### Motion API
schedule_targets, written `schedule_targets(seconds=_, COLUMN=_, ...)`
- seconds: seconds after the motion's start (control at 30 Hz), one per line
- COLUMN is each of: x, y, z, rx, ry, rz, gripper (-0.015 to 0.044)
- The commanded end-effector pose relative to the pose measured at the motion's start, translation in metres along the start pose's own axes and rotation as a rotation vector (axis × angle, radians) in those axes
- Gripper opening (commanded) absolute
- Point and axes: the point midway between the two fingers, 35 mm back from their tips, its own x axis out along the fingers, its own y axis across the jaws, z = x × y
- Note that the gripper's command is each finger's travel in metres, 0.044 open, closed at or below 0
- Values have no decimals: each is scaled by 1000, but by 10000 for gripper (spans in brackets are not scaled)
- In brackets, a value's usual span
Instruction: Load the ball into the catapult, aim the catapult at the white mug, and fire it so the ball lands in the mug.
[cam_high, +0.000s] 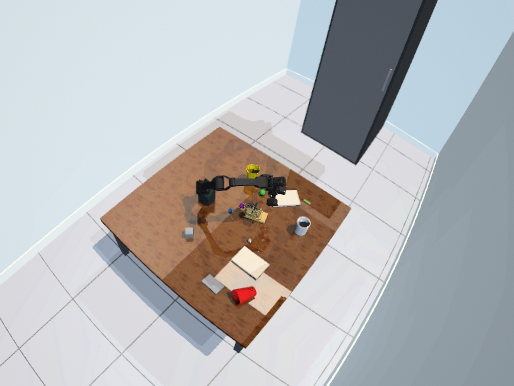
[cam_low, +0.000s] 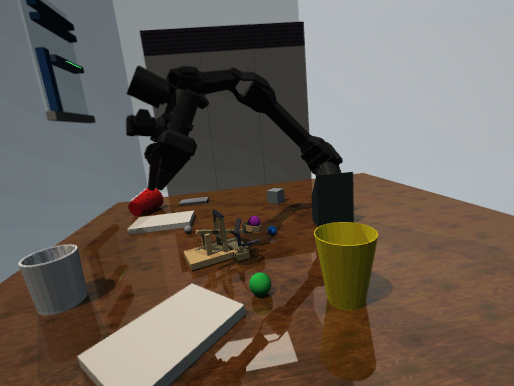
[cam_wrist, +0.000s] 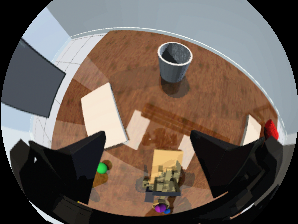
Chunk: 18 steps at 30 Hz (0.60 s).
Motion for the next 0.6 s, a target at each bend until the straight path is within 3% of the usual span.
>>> schedule_targets(seconds=0.0, x=-2, y=-8, z=37, rx=-11, ry=-135, rz=-32, gripper=440)
schedule_targets(seconds=0.27, x=-15, y=-36, z=92, rx=-4, ry=-350, rz=-126, gripper=440)
schedule_targets(seconds=0.57, x=-15, y=-37, z=93, rx=-3, ry=-354, rz=-128, gripper=440)
